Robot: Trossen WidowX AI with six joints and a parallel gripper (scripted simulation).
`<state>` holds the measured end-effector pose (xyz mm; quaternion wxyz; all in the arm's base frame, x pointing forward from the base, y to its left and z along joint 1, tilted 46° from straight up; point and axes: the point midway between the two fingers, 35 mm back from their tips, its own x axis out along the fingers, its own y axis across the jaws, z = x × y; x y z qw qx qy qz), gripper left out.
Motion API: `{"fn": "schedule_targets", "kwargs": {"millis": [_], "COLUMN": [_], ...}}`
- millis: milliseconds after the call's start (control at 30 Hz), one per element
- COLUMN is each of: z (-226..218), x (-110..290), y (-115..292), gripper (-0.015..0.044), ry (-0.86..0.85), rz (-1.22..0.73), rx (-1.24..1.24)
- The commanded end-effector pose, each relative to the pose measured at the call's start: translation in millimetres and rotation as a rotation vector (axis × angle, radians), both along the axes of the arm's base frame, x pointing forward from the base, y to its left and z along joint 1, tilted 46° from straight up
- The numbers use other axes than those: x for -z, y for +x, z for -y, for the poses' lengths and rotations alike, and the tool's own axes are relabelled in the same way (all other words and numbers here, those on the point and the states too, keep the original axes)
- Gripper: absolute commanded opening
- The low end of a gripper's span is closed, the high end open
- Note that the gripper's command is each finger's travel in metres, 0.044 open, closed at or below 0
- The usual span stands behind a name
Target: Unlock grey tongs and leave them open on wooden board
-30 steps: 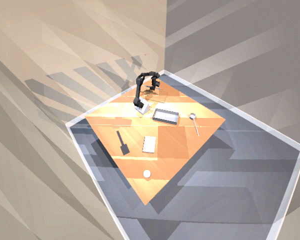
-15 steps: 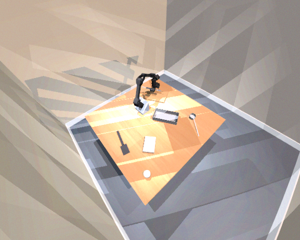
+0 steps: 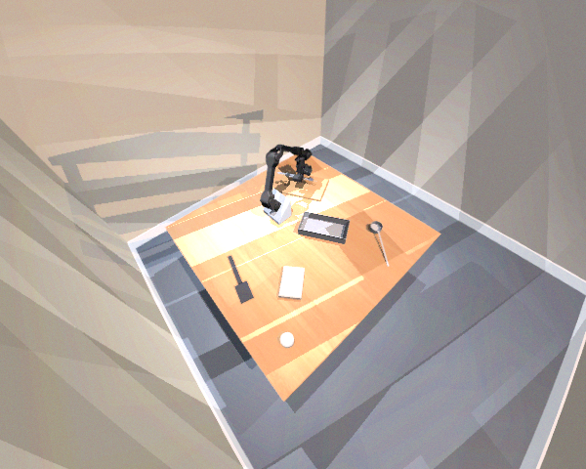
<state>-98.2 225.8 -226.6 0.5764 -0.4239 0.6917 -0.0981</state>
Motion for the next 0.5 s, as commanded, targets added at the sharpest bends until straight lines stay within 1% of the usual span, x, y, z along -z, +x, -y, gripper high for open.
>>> {"fn": "schedule_targets", "kwargs": {"millis": [0, 33, 467], "z": [2.4, 2.4, 1.5], "x": [1.7, 1.7, 0.7], "y": [-0.6, -0.6, 0.3], "gripper": [-0.0150, -0.0150, 0.0191], "ry": [-0.001, -0.001, -0.002], "rz": [-0.002, -0.002, 0.000], "rx": [0.007, 0.007, 0.000]}}
